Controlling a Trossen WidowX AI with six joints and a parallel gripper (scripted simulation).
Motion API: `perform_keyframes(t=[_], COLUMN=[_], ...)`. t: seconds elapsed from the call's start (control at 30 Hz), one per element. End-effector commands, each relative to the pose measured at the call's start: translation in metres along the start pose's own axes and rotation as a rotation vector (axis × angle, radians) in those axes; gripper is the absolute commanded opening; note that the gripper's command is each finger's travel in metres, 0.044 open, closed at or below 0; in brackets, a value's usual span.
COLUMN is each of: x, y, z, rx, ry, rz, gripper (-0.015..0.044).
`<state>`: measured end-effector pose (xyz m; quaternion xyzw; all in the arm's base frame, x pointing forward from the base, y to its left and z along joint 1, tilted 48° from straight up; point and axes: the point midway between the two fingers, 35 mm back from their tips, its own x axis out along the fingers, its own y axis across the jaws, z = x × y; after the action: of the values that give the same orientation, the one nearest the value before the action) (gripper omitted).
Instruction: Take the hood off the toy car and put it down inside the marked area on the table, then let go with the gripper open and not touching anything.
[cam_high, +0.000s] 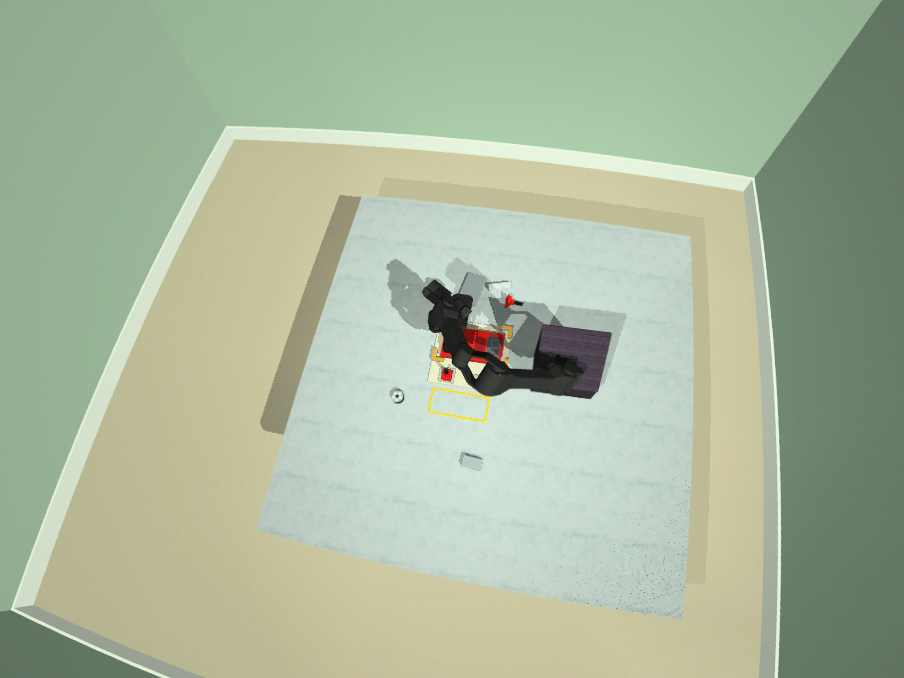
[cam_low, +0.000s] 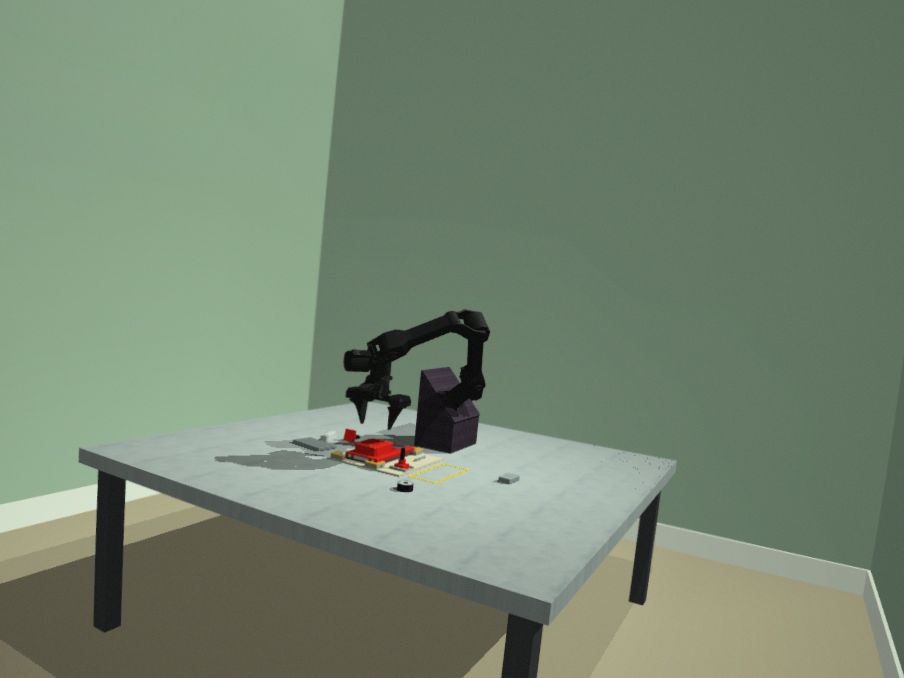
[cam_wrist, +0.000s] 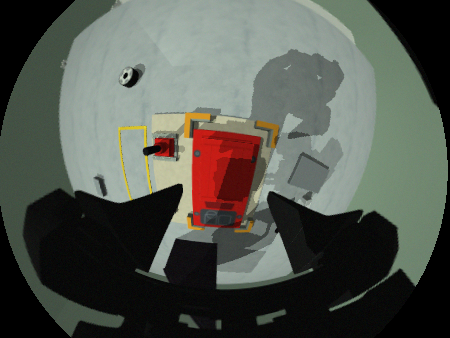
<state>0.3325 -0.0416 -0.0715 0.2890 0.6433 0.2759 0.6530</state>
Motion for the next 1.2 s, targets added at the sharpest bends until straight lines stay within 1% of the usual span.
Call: perform_keyframes(t=[0.0, 1.17], x=[0.003, 0.024], y=[0.0, 0.0], z=[0.0, 0.0], rx=[0.005, 0.005], ry=[-0.003, -0.003], rz=[0.004, 0.004], gripper=[0.044, 0.044])
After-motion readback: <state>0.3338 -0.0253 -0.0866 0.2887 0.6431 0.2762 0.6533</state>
